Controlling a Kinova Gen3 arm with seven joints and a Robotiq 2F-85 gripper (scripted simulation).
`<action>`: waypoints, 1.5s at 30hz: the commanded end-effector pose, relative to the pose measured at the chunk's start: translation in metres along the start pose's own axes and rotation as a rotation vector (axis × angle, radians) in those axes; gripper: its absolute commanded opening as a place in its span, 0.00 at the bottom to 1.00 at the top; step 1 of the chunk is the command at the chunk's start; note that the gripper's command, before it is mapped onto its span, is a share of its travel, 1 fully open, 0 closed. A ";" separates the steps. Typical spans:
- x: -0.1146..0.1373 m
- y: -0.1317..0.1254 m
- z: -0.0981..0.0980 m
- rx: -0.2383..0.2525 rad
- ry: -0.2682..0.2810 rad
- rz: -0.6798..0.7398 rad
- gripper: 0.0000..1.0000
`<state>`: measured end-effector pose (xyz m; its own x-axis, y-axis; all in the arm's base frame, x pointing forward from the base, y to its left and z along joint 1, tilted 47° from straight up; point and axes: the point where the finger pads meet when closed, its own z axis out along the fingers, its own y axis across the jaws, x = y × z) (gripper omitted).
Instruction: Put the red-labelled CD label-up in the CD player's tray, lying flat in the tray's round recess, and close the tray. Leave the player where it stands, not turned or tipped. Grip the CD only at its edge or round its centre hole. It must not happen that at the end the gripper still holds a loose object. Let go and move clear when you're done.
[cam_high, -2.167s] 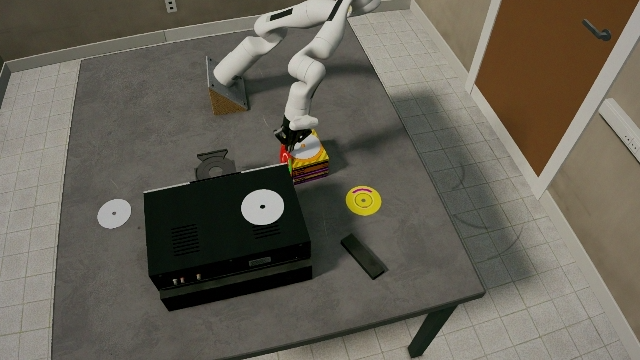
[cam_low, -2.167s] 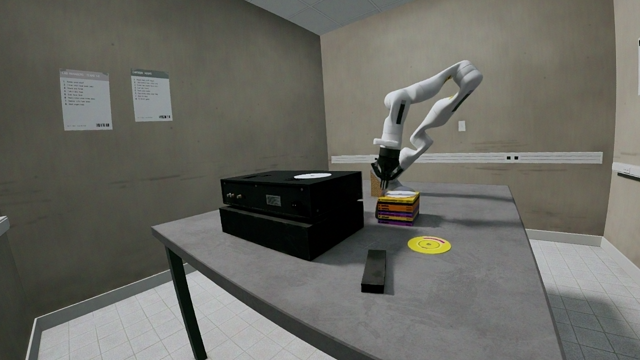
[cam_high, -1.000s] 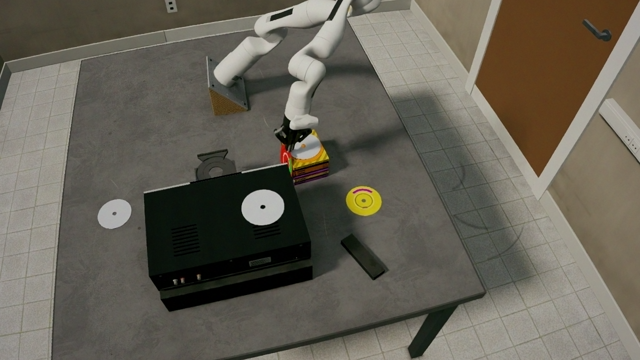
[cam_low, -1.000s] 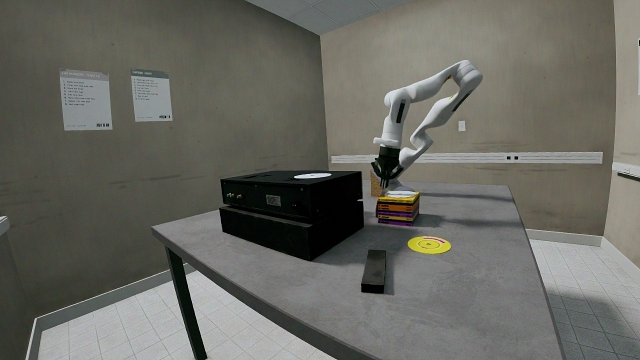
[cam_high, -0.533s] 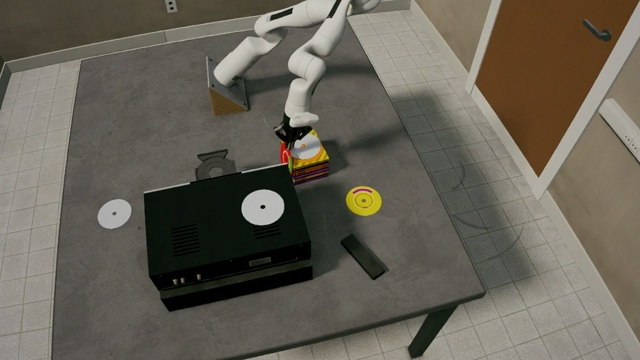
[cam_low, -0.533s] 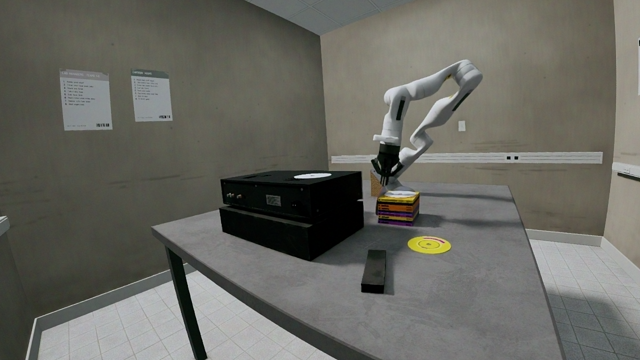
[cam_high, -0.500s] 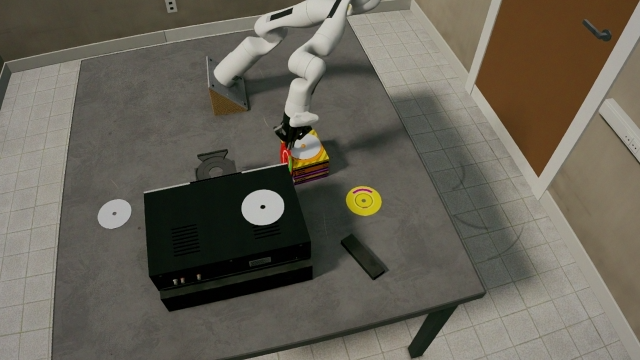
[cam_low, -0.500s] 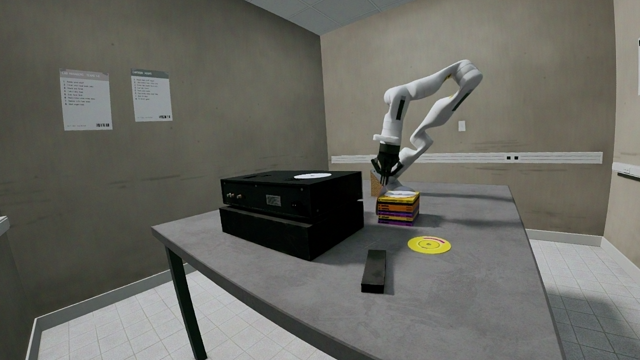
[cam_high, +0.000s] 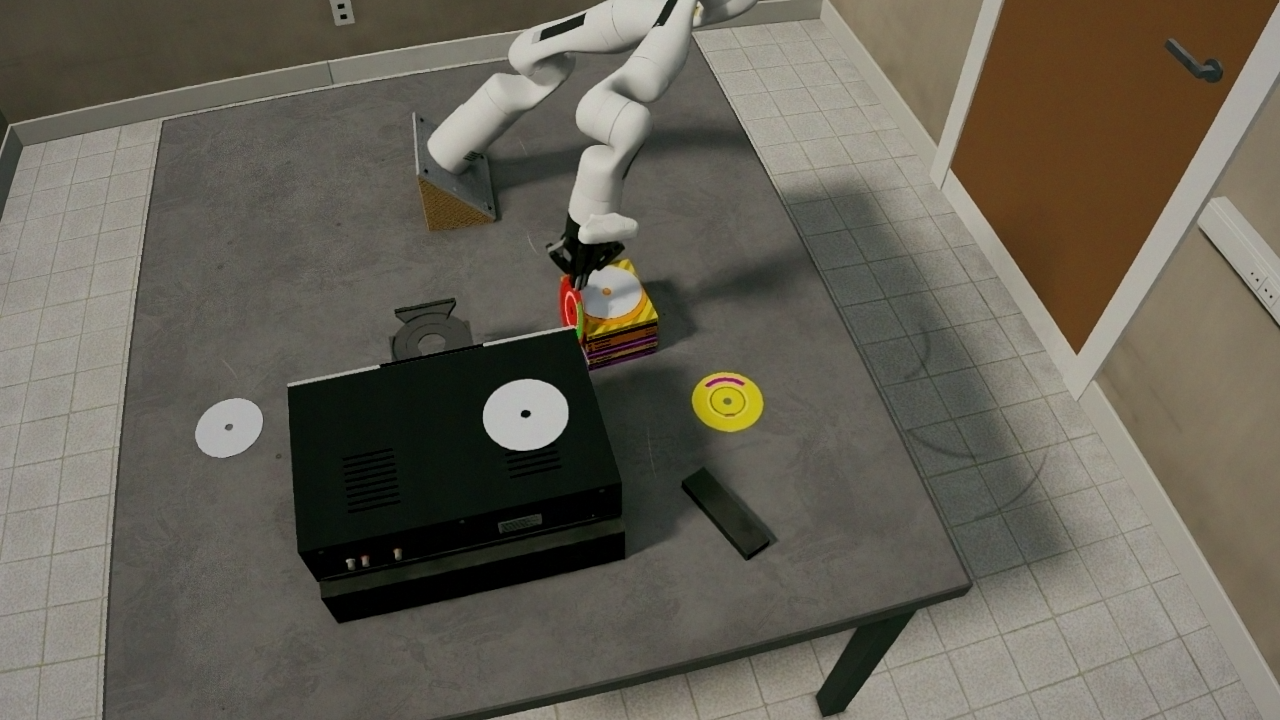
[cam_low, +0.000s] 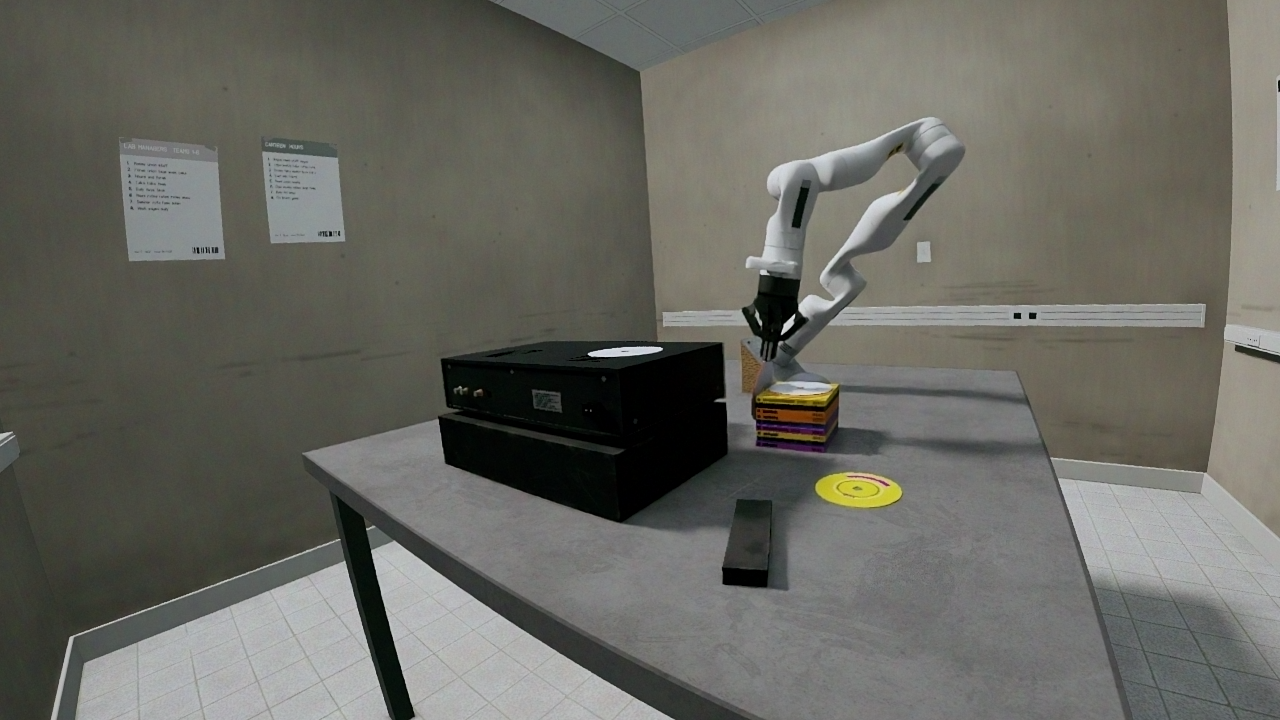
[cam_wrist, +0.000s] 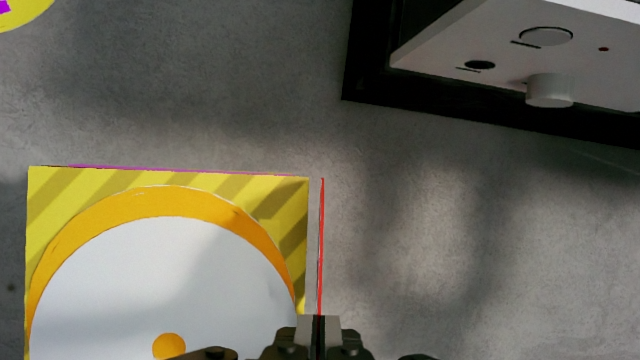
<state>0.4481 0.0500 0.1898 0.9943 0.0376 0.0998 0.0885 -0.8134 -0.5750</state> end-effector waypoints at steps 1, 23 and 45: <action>0.002 0.002 -0.009 -0.002 0.009 0.001 0.11; 0.002 0.011 -0.051 -0.002 0.009 0.001 0.11; 0.001 0.020 -0.097 -0.002 0.009 0.001 0.11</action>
<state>0.4440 -0.0160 0.2530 0.9941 0.0379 0.1012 0.0895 -0.8127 -0.5758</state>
